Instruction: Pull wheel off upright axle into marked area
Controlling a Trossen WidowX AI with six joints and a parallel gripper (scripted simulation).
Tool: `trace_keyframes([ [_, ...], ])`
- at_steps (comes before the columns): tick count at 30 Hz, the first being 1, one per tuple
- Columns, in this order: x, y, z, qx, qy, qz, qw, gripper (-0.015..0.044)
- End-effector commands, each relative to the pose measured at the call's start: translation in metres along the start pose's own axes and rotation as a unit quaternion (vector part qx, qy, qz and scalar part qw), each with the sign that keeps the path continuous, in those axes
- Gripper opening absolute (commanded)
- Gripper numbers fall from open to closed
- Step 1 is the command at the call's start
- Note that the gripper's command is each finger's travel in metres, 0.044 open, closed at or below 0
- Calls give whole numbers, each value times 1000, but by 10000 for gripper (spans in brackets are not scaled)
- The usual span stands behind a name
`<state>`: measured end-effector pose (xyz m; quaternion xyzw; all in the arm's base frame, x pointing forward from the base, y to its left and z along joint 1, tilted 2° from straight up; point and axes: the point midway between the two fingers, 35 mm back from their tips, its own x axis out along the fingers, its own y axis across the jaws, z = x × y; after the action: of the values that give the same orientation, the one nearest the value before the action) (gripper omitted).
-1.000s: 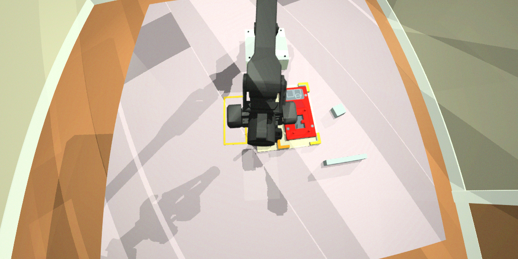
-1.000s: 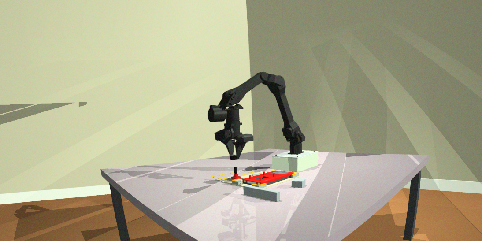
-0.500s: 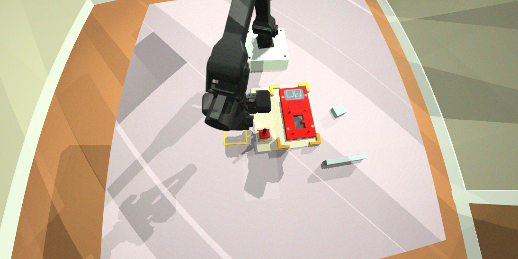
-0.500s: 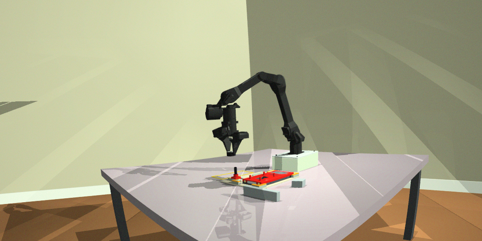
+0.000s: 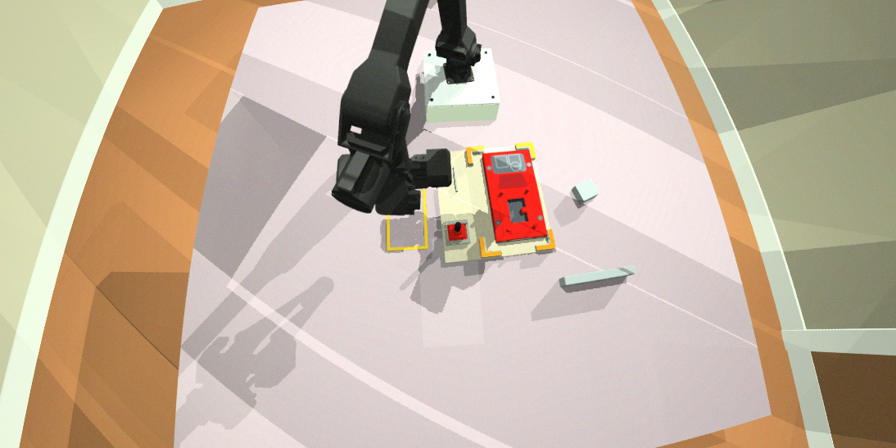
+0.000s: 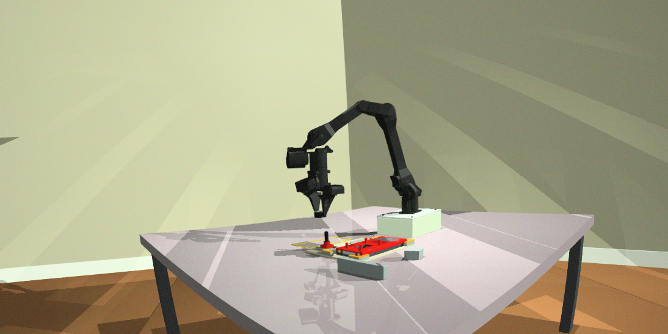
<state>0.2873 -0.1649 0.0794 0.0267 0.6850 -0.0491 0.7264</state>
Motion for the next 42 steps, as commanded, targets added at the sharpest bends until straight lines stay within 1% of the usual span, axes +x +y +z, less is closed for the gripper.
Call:
trace_keyframes([
  [1,10,1,-1,-2,3,3,1000,0],
  [5,27,0,0,-2,3,3,1000,0],
  [14,89,1,-2,-2,3,4,1000,0],
  [19,94,2,-3,-2,3,4,1000,0],
  [30,87,1,-4,0,8,4,1000,289],
  [31,83,1,-3,0,8,4,1000,300],
  [37,32,1,-3,-1,3,3,1000,300],
  [41,29,1,-3,-2,3,3,1000,300],
  [42,34,0,-2,0,0,0,1000,326],
])
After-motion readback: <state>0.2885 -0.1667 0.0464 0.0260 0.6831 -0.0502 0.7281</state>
